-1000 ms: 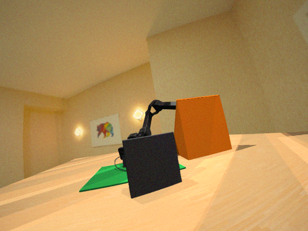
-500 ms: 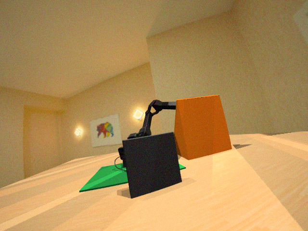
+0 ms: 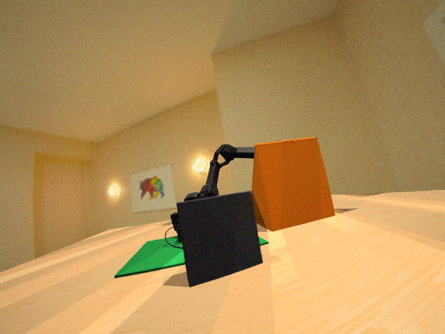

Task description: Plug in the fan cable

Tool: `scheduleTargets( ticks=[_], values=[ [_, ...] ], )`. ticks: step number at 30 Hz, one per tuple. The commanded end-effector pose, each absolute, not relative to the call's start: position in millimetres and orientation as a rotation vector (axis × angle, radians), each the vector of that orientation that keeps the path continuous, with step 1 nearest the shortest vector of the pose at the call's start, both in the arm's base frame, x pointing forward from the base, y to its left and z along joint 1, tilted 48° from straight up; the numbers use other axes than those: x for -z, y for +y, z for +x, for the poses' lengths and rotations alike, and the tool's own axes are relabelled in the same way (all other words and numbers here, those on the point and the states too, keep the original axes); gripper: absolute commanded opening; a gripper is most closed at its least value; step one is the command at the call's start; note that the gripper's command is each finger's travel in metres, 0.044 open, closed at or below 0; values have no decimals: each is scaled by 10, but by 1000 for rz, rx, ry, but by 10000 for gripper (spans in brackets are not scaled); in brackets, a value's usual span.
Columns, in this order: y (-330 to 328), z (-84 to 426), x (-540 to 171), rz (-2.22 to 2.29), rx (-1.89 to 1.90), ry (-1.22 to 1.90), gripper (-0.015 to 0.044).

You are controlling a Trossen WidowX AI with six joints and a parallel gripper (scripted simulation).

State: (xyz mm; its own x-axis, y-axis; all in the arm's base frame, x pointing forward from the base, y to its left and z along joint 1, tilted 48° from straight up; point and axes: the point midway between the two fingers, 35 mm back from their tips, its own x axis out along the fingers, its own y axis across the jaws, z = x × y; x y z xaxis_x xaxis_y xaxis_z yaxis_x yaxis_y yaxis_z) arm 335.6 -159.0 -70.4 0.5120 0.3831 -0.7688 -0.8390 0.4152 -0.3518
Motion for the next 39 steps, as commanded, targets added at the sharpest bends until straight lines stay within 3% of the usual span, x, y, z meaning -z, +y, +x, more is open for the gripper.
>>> scheduleTargets(
  ticks=[1,18,39],
  values=[
    [-1590,3356,703,-809,-840,655,205],
    [-1594,3349,683,-809,-840,656,205],
    [-1652,3098,45,-812,-840,657,205]
  ],
)
